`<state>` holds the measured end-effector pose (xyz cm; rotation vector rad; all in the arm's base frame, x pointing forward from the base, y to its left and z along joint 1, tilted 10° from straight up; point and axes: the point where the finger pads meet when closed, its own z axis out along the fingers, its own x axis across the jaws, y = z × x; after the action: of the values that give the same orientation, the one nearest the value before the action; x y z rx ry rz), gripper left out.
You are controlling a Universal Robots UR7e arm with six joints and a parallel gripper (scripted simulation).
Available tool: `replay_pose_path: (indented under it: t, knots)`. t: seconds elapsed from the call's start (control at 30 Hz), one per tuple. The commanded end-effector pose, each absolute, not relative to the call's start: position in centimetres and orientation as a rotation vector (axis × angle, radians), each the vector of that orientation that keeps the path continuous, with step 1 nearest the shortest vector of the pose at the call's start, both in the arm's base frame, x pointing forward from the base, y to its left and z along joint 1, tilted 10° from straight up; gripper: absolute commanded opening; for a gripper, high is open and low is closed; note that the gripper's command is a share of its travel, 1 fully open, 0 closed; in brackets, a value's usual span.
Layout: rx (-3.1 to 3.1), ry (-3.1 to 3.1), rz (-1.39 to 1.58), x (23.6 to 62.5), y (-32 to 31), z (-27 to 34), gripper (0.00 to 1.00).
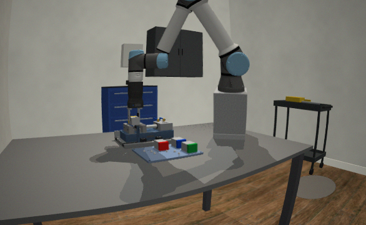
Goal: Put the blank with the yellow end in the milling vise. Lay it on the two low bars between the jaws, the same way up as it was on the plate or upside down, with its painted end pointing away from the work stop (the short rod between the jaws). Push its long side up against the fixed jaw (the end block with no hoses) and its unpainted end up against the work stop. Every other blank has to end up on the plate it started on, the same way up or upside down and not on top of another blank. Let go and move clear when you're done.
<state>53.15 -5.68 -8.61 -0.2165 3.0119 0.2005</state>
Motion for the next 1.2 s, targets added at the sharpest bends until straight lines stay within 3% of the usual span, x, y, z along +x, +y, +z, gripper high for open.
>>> replay_pose_path:
  t: [0.0,1.17]
  knots:
    - [-0.216,3.01,0.199,53.19,-5.71,-8.55,0.0]
    - [-0.216,3.01,0.199,53.16,-5.8,-8.1,0.0]
